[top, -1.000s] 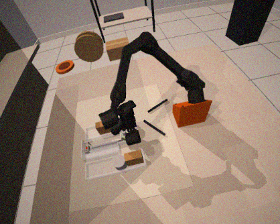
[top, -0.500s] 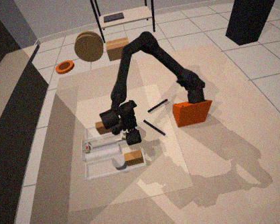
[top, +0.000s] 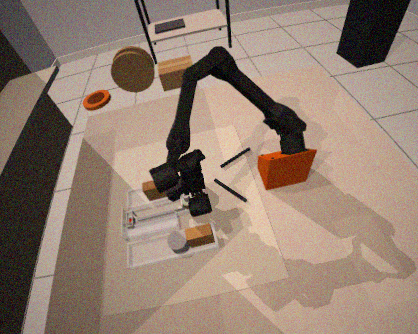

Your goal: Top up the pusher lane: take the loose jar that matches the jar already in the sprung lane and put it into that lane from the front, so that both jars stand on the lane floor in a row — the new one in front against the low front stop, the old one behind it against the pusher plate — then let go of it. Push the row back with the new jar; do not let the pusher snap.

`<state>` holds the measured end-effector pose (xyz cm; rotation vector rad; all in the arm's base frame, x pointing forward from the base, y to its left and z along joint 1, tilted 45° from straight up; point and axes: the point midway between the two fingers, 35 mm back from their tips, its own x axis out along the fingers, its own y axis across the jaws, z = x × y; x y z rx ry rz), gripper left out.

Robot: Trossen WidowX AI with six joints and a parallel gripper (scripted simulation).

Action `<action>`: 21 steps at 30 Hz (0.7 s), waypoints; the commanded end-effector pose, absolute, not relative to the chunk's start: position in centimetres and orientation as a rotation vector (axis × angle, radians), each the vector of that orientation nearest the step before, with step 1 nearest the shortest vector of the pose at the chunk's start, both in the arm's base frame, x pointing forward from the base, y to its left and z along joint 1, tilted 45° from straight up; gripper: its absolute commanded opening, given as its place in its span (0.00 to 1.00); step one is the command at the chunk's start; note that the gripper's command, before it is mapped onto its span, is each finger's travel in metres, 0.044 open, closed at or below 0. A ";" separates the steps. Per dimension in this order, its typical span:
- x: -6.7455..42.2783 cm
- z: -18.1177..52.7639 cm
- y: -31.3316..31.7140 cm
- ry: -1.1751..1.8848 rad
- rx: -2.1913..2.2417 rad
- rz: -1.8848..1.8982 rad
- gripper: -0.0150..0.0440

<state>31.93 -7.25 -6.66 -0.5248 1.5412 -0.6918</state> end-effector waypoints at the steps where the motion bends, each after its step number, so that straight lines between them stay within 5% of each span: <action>1: 31.9 -6.6 -7.2 1.537 -0.523 -0.697 0.25; 6: 31.9 -6.6 -7.2 1.537 -0.523 -0.697 0.25; 17: 31.9 -6.7 -7.2 1.537 -0.523 -0.697 0.74; 21: 31.9 -6.5 -7.1 1.537 -0.523 -0.697 0.74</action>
